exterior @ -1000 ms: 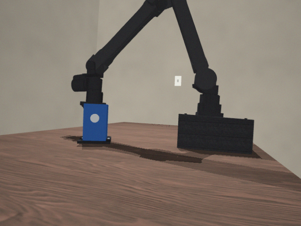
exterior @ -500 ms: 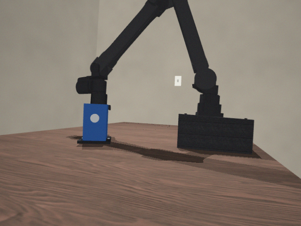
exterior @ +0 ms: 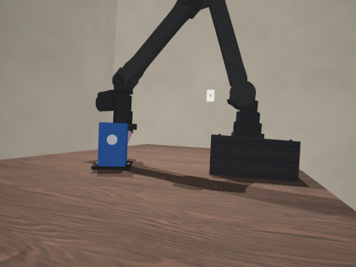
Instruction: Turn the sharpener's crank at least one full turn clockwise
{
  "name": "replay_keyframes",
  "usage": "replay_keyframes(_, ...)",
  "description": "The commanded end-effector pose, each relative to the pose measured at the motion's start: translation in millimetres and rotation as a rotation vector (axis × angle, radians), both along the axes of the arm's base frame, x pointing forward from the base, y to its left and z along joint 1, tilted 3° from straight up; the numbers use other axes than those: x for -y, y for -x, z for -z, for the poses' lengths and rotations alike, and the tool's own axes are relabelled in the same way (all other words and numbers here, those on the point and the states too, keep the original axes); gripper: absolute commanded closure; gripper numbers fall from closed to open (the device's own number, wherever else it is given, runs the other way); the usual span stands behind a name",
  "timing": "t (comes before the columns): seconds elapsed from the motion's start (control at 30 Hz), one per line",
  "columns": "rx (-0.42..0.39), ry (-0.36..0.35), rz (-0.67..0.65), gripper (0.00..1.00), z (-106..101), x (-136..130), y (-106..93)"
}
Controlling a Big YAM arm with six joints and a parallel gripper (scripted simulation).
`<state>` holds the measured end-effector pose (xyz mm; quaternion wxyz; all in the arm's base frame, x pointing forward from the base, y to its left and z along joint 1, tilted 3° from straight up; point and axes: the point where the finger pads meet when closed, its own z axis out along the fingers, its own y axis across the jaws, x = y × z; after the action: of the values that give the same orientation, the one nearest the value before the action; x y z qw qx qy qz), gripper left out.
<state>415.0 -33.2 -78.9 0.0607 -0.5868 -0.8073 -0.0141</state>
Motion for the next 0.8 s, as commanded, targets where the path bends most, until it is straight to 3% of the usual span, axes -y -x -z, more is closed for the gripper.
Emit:
replay_keyframes(0.0, 0.025, 0.008, 0.000, 0.85, -12, 9, 2.5)
replay_keyframes(0.77, 0.011, 0.007, 0.000, 0.85, -32, 14, 25.2)
